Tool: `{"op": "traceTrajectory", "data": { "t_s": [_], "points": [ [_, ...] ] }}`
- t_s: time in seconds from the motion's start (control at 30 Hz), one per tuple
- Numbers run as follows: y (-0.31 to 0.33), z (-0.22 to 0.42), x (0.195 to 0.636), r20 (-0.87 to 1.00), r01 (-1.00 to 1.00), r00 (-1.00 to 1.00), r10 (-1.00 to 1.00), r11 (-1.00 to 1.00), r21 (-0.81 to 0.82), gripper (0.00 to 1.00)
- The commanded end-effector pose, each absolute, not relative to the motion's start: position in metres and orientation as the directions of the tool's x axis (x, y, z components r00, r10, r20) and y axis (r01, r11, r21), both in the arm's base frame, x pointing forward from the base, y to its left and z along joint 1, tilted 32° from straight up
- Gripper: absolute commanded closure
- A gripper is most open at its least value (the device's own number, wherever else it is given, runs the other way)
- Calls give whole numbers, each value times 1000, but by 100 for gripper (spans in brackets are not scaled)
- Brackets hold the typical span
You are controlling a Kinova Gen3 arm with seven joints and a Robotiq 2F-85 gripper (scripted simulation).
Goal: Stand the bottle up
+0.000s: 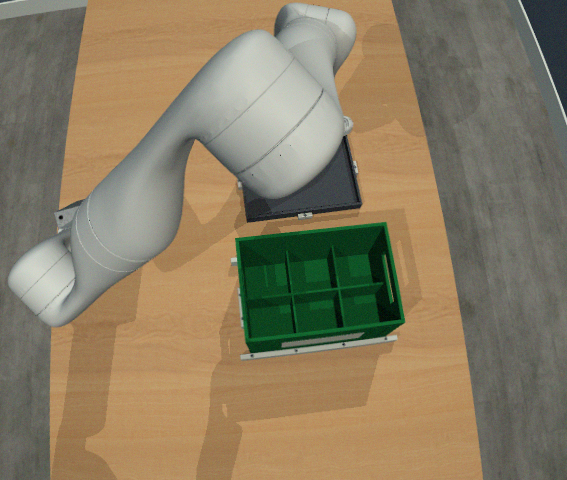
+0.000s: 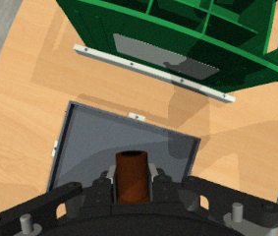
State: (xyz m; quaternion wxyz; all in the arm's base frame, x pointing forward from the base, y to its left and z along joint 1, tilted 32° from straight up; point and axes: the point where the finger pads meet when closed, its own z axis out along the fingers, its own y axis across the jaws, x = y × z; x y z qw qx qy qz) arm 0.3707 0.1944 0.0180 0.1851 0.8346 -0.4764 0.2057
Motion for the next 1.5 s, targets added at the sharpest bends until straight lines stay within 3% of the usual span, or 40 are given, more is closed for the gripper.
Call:
{"op": "traceTrajectory", "data": {
  "t_s": [0.0, 0.9, 1.47],
  "points": [
    [195, 18, 371, 519, -871, 462, -719, -479, 111, 100],
    [195, 18, 371, 518, -867, 470, -715, -485, 116, 100],
    [195, 18, 371, 485, -757, 631, -606, -616, 216, 100]
  ]
}}
